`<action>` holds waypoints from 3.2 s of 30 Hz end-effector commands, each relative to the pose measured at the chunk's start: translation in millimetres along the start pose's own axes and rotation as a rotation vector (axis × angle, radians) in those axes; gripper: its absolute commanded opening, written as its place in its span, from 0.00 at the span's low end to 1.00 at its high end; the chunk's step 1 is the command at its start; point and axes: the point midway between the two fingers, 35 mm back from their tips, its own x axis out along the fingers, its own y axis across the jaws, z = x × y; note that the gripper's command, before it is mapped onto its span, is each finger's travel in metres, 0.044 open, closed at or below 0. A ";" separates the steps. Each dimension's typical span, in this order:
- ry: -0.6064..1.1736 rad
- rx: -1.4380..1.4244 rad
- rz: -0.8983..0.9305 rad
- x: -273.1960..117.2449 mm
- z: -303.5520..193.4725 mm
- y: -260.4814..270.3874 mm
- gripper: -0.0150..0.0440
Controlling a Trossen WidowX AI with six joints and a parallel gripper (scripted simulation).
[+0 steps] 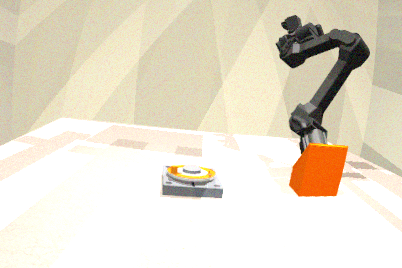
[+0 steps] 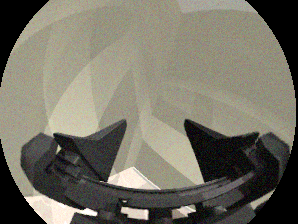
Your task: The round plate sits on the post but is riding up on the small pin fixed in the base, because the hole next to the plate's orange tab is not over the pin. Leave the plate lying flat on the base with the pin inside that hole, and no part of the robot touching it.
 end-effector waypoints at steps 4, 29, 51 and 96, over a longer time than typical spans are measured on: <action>0.031 0.065 0.196 -8.8 -12.0 70.8 0.75; 0.318 0.015 1.401 -284.3 -31.5 341.8 0.25; 0.632 -0.479 2.170 -609.8 -41.5 250.4 0.25; 0.420 -1.332 2.144 -715.6 -135.3 51.8 0.25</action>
